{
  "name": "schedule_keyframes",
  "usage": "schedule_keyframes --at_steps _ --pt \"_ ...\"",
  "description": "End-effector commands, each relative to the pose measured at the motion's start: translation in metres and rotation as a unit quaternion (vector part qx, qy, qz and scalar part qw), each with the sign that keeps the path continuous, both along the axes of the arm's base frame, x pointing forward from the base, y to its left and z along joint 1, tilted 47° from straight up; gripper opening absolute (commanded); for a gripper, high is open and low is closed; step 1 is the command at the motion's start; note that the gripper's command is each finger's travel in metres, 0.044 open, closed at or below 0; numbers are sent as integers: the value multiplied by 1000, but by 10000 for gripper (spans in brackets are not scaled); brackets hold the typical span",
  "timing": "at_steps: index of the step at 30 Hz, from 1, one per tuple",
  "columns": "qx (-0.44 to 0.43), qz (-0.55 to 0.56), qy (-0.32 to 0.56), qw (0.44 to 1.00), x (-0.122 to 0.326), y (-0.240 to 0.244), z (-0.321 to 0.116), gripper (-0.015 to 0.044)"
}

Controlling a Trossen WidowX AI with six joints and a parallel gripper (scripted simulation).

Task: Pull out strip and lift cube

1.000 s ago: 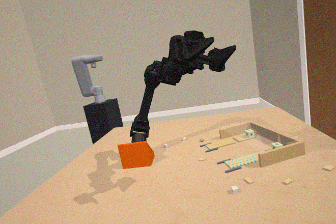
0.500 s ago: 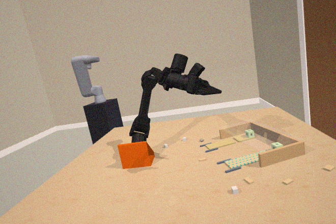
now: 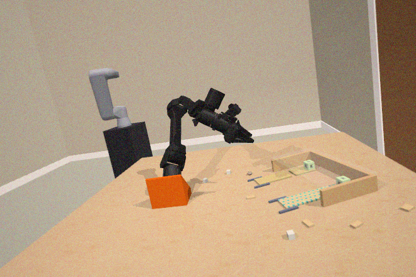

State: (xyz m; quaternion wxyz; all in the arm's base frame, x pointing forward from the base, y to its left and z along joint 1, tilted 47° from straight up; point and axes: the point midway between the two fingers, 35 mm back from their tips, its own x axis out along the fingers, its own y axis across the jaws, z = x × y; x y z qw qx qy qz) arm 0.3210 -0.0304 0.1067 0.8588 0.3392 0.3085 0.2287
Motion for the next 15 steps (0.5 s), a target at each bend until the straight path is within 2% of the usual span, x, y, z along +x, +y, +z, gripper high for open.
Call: schedule_keyframes --at_steps 1,15 --pt "1 6 0 1000 -1 3 0 374" --pt "-82 144 98 981 85 -3 -46 6"
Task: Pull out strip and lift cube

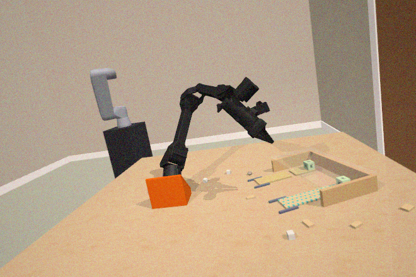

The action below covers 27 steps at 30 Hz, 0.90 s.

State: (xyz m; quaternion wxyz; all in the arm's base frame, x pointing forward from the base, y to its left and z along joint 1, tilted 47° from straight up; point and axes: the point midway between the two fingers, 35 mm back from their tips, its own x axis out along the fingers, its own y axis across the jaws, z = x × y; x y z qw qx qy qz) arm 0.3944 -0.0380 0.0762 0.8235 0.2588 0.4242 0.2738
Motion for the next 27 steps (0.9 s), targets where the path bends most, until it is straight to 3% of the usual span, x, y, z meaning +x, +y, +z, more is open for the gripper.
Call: schedule_keyframes --at_steps 1,17,27 --pt "-18 47 30 998 16 5 -20 0" --pt "-58 302 131 942 40 43 -112 0" --pt "-57 313 134 938 38 49 -121 0"
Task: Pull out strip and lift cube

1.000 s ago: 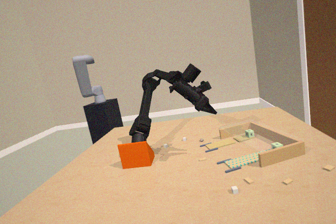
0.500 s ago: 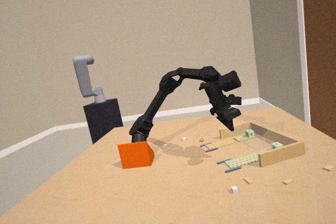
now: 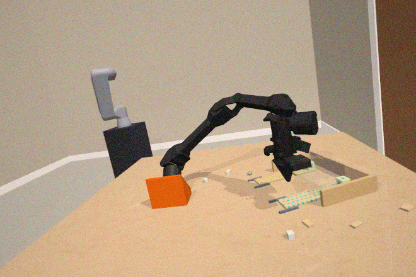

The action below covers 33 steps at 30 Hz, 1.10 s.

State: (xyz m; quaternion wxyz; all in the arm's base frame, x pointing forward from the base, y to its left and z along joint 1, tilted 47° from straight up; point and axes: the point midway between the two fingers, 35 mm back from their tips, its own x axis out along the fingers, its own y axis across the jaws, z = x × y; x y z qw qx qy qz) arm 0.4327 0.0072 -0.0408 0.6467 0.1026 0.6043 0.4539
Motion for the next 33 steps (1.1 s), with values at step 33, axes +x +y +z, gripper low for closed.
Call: schedule_keyframes --at_steps 33 --pt "0 4 0 1000 -12 42 -42 0"
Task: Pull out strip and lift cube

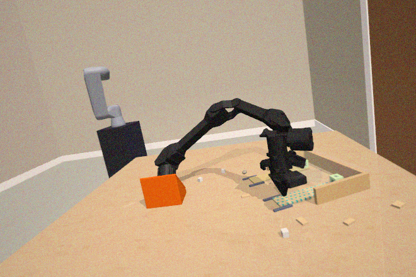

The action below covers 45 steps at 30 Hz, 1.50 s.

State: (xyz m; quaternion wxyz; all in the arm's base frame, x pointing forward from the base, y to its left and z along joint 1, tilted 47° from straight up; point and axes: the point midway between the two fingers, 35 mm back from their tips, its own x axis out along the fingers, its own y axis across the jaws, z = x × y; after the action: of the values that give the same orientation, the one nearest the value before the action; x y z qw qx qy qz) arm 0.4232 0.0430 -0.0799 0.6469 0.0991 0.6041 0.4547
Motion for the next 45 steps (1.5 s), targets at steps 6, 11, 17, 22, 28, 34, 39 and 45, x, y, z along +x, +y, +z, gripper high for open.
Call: schedule_keyframes --at_steps 6,11,17,22,28,34,39,45 --pt "2 2 2 1000 -5 12 -8 0" --pt "2 2 2 1000 -5 13 -8 0" --pt "2 2 2 1000 -5 13 -8 0" --pt "2 2 2 1000 -5 13 -8 0" --pt "2 2 2 1000 -5 13 -9 0" --pt "2 2 2 1000 -5 13 -9 0" --pt "2 2 2 1000 -6 14 -9 0" --pt "3 2 2 1000 -6 14 -9 0"
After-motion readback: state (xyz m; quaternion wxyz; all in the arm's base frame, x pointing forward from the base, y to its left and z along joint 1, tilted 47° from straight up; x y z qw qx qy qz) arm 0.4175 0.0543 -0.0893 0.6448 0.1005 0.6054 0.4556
